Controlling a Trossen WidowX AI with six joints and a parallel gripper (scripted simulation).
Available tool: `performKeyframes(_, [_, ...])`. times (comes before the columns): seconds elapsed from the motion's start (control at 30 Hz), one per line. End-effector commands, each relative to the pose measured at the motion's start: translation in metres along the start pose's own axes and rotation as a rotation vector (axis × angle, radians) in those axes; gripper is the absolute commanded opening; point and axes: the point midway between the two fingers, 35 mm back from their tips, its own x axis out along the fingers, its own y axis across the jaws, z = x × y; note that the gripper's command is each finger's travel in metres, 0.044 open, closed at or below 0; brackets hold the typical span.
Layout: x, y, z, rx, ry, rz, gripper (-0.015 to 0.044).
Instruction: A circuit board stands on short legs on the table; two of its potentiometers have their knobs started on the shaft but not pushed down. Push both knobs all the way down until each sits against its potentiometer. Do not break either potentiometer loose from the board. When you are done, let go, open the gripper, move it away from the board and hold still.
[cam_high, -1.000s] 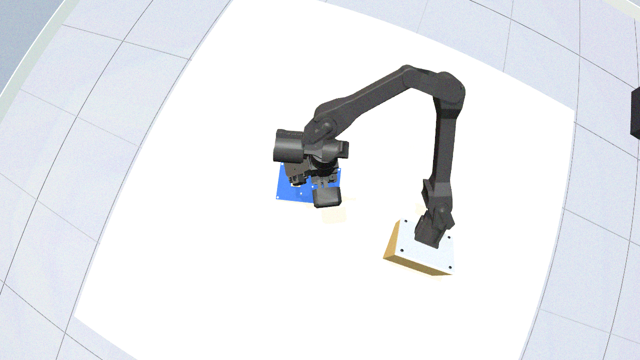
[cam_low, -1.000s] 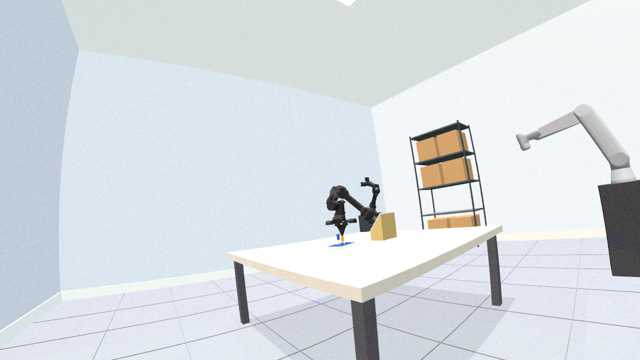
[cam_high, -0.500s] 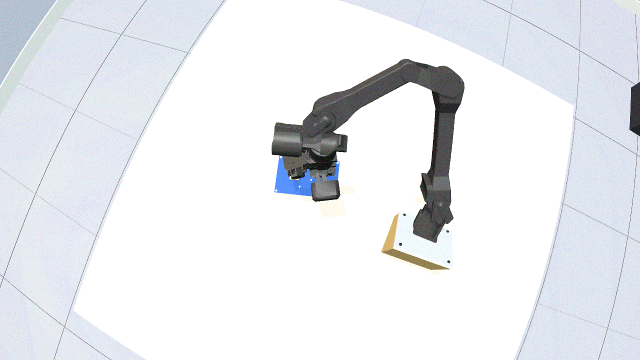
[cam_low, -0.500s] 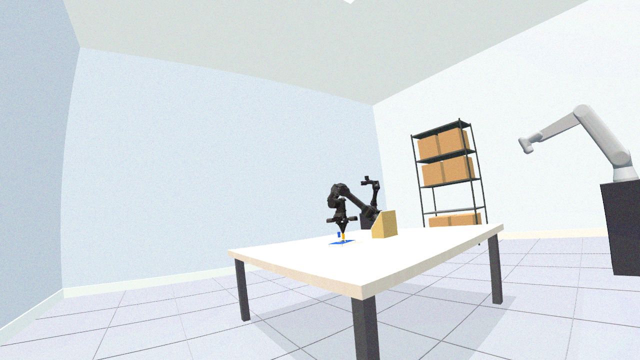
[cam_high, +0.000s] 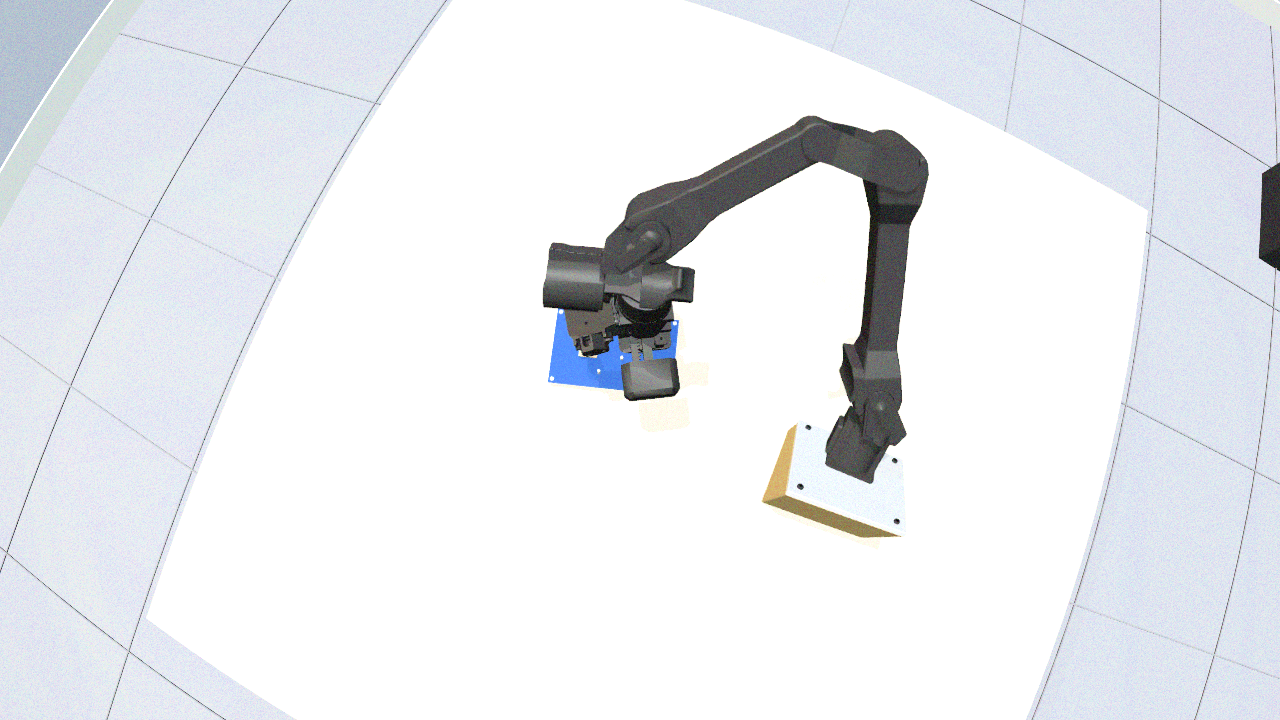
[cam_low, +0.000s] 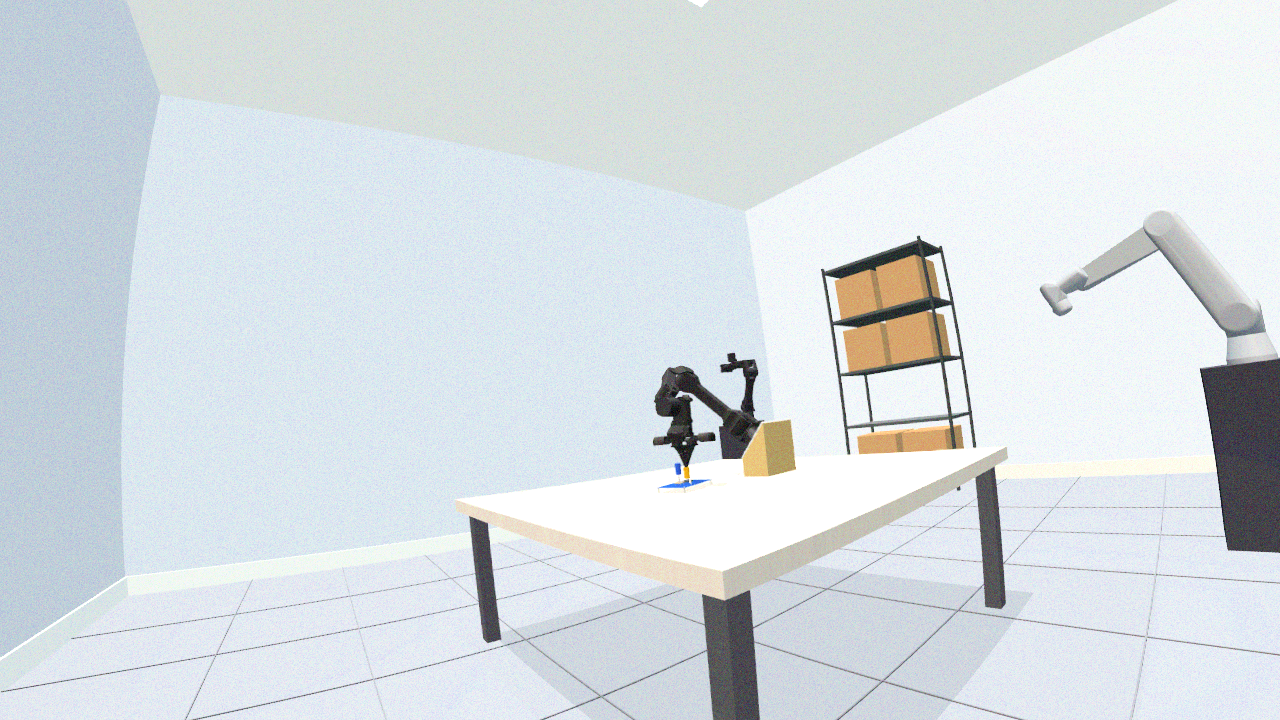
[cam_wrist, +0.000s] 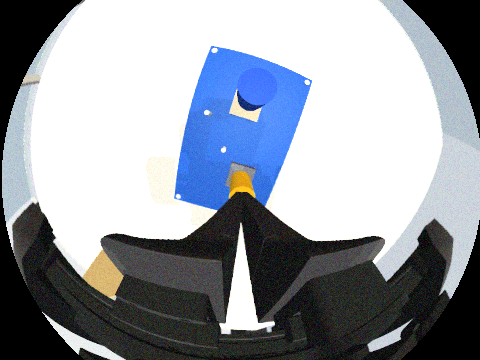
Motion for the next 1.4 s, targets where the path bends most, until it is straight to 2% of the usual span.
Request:
performKeyframes(0.0, [0.015,-0.003,0.0,0.024,0.026,0.005,0.0])
performKeyframes(0.67, [0.015,-0.003,0.0,0.024,0.026,0.005,0.0])
performKeyframes(1.37, [-0.016,-0.003,0.001,0.023,0.026,0.007,0.0])
